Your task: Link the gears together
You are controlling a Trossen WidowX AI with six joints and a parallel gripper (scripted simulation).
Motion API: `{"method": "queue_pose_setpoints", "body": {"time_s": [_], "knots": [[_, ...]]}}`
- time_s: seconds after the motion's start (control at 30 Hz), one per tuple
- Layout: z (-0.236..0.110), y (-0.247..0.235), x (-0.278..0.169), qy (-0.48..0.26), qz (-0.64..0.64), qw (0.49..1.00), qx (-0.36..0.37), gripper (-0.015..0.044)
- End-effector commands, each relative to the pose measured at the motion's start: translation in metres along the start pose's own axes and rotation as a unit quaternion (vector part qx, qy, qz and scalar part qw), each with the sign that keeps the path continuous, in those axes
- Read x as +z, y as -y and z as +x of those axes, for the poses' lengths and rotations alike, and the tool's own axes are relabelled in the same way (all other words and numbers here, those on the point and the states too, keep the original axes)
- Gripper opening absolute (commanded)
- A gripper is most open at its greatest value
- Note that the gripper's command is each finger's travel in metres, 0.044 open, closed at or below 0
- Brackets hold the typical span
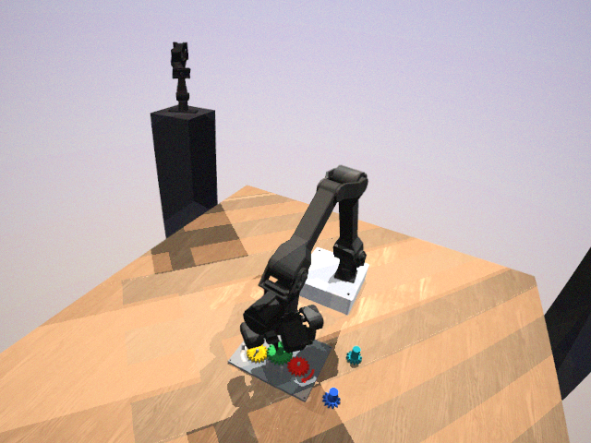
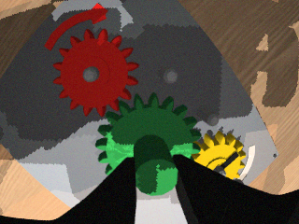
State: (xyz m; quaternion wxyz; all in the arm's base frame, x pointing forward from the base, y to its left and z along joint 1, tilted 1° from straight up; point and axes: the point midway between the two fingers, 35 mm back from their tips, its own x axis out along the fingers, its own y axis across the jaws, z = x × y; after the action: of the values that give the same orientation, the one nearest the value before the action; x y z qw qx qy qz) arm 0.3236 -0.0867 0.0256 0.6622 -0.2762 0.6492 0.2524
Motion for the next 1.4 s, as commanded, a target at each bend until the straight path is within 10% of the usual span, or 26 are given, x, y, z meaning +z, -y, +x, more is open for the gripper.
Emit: {"method": "queue_pose_setpoints", "body": {"time_s": [0.0, 1.37], "knots": [[0.0003, -0.0004, -0.0010, -0.001, -0.031, 1.000, -0.001, 0.0000], [0.0014, 0.0001, -0.0002, -0.001, 0.026, 1.000, -0.001, 0.0000]]}}
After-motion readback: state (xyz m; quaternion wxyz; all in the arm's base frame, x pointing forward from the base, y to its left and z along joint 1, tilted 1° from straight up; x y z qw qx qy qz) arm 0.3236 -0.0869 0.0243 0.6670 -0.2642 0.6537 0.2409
